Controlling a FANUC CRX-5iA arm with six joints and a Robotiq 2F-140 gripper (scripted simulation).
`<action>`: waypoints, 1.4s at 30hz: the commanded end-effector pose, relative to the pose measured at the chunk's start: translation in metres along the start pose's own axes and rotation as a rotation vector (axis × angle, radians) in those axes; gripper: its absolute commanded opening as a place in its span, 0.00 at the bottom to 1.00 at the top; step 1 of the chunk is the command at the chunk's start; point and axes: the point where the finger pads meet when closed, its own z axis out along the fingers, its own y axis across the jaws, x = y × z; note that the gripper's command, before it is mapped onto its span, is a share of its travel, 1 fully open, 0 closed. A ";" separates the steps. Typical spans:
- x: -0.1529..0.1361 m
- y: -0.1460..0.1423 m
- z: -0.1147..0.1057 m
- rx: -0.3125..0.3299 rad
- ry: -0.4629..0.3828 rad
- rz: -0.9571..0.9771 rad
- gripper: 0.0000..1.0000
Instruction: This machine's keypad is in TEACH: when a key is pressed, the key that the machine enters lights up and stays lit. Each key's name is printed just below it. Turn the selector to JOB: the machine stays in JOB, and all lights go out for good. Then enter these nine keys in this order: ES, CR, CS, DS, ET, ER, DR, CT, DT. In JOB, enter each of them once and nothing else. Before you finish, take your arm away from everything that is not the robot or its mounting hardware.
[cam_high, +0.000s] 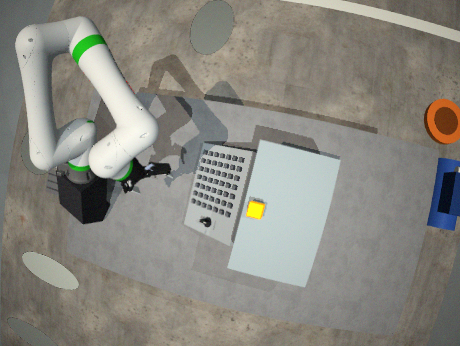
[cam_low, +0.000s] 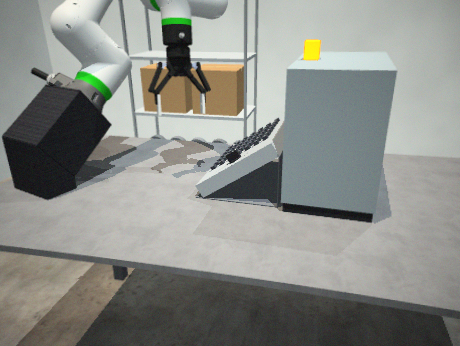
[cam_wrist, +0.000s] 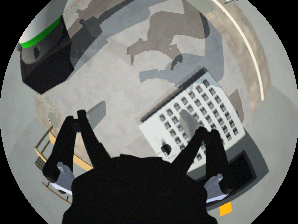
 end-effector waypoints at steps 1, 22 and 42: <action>-0.004 0.025 0.006 -0.102 -0.021 0.132 1.00; -0.030 0.115 0.001 -0.474 -0.032 0.604 1.00; -0.039 0.135 -0.007 -0.568 -0.019 0.718 0.00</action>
